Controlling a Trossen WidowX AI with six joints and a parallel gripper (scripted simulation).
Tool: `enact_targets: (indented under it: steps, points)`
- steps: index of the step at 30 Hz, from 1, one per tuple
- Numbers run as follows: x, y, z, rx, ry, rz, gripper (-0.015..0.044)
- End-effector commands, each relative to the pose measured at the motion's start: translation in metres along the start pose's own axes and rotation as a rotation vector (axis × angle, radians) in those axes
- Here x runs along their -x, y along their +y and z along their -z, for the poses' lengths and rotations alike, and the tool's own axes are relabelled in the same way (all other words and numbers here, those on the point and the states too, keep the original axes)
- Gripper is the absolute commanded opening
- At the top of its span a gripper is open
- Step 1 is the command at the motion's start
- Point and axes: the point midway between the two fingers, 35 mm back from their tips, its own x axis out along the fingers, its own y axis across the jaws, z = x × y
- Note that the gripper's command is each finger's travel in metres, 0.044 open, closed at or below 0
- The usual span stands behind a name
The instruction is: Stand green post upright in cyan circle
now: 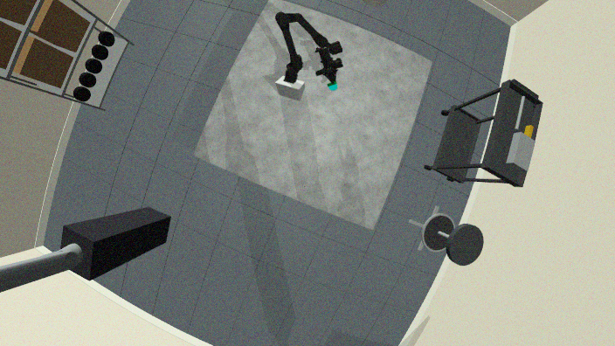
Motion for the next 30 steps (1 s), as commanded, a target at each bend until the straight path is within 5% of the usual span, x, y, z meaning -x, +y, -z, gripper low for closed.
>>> enact_targets:
  steps: [1,30]
  points:
    - [0.001,-0.001,0.0,-0.017,-0.028,-0.004,0.0023]
    - [0.011,0.003,-0.005,-0.132,-0.195,-0.08,0.0023]
